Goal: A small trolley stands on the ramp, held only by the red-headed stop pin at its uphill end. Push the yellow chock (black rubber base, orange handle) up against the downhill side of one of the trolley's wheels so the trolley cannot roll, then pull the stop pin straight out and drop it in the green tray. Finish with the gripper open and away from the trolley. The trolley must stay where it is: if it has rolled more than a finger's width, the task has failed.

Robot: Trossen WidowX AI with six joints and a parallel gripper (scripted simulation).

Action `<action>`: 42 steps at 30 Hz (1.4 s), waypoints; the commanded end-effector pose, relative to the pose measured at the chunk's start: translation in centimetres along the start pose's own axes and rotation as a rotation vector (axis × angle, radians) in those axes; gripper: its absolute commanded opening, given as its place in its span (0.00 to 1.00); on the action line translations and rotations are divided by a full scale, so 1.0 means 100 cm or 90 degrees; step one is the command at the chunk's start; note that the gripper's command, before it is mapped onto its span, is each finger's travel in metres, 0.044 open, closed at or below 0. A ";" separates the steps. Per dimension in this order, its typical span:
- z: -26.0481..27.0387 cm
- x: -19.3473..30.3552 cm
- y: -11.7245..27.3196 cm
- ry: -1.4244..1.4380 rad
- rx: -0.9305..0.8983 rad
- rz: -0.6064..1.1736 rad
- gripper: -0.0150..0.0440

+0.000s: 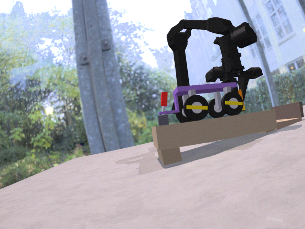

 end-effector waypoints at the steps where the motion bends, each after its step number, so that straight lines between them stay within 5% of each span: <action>1: 0.000 0.000 0.000 -0.001 0.000 0.000 0.48; 4: 0.000 0.000 0.000 -0.001 0.000 0.000 0.58; 22: -0.002 0.001 0.060 0.000 -0.005 -0.004 0.58; 26: -0.002 0.000 0.052 0.002 -0.003 -0.007 0.75; 30: 0.016 0.008 0.062 -0.043 0.011 0.039 0.58; 42: 0.103 0.013 0.068 -0.464 -0.045 0.048 0.58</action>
Point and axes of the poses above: the point midway between the two fingers, 35 mm back from their tips, its own y axis back along the fingers, its own z axis across the jaws, x = y × z, the point moved 5 cm from there along y, back along the fingers, and after that the axes turned 12 degrees about y, right-handed, at the moved point
